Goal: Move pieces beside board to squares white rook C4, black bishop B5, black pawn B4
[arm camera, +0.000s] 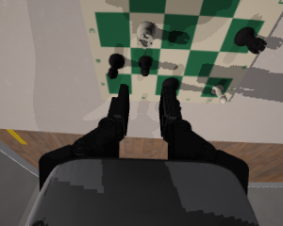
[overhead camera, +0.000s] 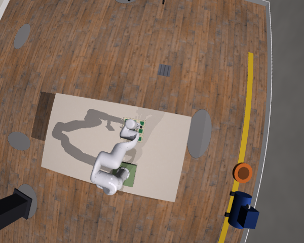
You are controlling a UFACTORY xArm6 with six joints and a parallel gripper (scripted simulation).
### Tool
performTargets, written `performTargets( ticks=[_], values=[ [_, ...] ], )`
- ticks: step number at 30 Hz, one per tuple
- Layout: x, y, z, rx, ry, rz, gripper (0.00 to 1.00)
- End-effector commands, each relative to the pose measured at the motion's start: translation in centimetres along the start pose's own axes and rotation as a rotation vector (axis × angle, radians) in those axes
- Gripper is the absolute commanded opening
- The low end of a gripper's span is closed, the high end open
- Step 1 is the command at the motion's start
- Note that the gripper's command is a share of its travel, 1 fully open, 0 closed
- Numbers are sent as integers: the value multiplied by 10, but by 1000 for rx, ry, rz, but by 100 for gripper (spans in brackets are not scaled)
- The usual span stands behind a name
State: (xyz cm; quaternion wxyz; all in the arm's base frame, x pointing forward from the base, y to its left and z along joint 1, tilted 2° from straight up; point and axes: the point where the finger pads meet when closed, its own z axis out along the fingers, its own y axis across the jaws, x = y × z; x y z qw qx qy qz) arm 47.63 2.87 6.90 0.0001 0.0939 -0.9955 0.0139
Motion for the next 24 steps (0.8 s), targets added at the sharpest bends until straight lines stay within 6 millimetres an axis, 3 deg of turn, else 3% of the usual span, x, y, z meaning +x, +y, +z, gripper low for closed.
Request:
performTargets(
  ticks=[1,8,9,24],
  values=[
    [-2,0,-17,1,-5,0,34],
    [-2,0,-25,1,-5,0,34],
    [-2,0,-25,1,-5,0,100],
    [-2,0,-25,1,-5,0,100]
  ],
)
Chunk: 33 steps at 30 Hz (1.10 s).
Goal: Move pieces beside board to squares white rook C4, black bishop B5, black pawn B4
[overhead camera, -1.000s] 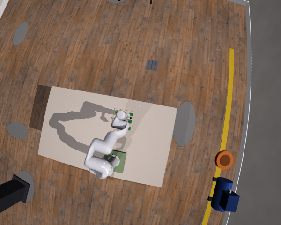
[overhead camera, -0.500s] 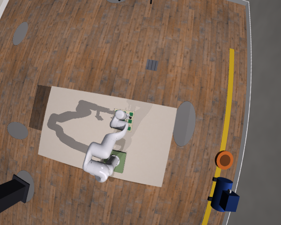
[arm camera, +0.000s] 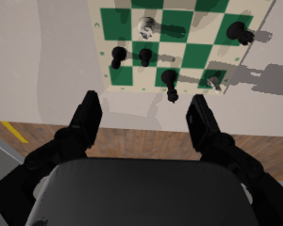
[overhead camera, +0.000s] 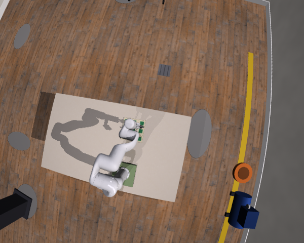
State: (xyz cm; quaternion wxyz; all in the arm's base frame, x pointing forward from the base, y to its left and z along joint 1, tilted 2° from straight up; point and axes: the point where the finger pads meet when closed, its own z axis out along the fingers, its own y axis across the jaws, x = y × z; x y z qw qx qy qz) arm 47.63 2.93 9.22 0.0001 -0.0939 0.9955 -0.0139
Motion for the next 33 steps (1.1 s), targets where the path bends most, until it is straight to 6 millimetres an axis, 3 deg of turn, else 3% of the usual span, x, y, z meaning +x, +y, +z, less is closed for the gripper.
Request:
performTargets(
  ticks=[1,13,33],
  values=[
    [-1,0,-2,1,-5,0,100],
    [-1,0,-8,1,-5,0,100],
    [-1,0,-75,1,-5,0,100]
  ],
)
